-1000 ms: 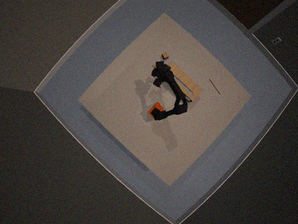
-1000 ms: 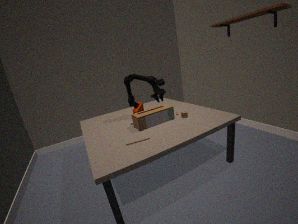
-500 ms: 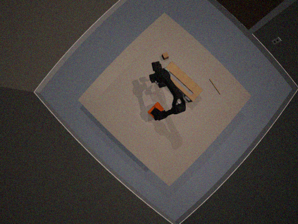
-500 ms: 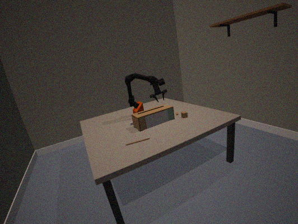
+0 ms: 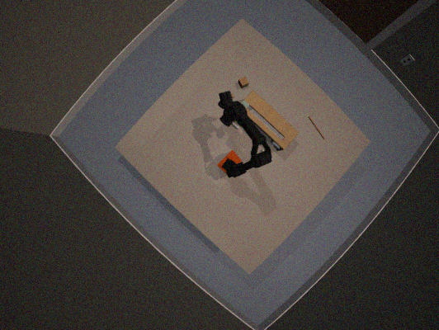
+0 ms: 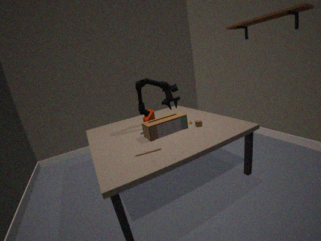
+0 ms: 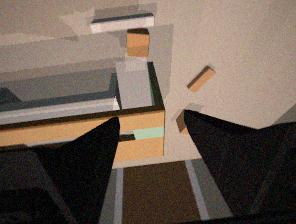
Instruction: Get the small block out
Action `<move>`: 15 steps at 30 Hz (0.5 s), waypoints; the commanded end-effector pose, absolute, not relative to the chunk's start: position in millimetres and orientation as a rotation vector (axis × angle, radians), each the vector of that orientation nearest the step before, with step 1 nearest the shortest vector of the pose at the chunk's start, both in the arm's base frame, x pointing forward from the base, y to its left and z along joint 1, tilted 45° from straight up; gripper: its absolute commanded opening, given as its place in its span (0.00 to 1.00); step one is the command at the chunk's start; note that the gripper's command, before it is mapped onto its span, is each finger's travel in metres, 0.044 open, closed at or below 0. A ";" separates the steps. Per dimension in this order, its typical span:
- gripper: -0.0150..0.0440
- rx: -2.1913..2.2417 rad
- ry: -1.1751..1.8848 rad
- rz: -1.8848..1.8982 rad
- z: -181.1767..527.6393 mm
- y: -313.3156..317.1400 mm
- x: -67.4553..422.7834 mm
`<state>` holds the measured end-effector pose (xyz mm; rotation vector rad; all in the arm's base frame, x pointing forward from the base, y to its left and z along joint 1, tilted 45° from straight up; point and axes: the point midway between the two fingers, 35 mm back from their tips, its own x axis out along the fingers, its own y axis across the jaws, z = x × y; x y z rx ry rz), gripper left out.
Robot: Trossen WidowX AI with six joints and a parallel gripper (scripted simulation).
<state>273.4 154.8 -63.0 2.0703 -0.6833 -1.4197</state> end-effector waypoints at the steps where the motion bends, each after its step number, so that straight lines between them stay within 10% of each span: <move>1: 0.74 2.049 -0.657 -1.411 -63.1 155.0 273.7; 15: 0.74 2.048 -0.660 -1.408 -129.4 88.6 261.0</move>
